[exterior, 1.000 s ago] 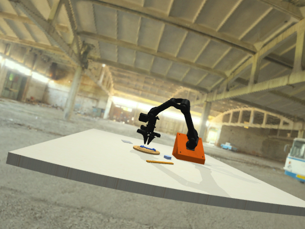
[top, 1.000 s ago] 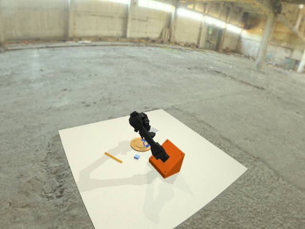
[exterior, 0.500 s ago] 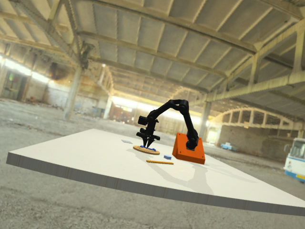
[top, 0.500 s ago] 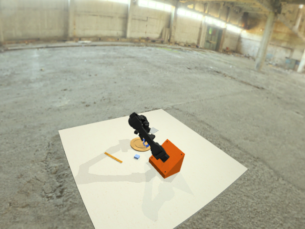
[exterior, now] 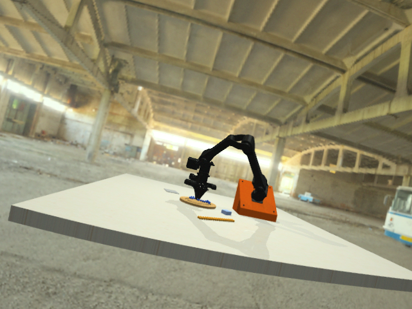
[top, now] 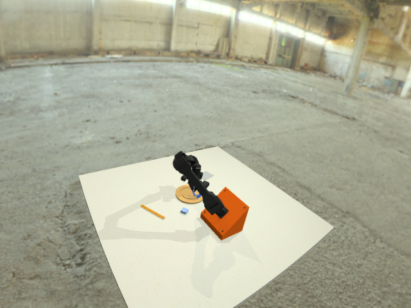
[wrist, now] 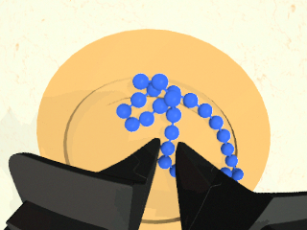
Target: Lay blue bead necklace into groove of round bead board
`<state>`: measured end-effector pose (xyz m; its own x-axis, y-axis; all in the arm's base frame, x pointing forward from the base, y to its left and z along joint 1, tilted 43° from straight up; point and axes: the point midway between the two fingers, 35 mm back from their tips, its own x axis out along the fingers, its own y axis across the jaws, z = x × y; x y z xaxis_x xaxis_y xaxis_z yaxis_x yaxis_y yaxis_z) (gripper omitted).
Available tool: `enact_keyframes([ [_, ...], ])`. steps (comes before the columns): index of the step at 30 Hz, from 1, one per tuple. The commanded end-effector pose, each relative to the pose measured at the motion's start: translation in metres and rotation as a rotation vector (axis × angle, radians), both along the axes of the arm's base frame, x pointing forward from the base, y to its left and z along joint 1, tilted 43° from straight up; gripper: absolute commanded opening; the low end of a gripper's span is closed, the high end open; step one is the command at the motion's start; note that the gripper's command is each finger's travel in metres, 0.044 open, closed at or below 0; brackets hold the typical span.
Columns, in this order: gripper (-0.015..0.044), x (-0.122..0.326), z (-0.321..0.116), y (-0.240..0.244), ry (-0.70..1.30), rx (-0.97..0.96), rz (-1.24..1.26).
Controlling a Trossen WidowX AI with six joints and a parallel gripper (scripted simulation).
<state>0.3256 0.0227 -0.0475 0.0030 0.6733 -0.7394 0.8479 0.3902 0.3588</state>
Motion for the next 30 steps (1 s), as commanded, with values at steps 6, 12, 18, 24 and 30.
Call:
enact_keyframes([
  [6, 0.0, 0.0002, 0.0002, -0.0001, -0.001, 0.0, 0.0],
  [12, 0.0, 0.0002, 0.0002, -0.0001, -0.001, 0.0, 0.0],
  [18, 0.0, 0.0002, 0.0002, -0.0001, -0.001, 0.0, 0.0],
  [24, 0.0, -0.0009, 0.0033, -0.0026, 0.004, 0.003, -0.001],
  [30, 0.0, 0.0005, 0.0056, -0.0029, 0.007, 0.005, -0.001],
])
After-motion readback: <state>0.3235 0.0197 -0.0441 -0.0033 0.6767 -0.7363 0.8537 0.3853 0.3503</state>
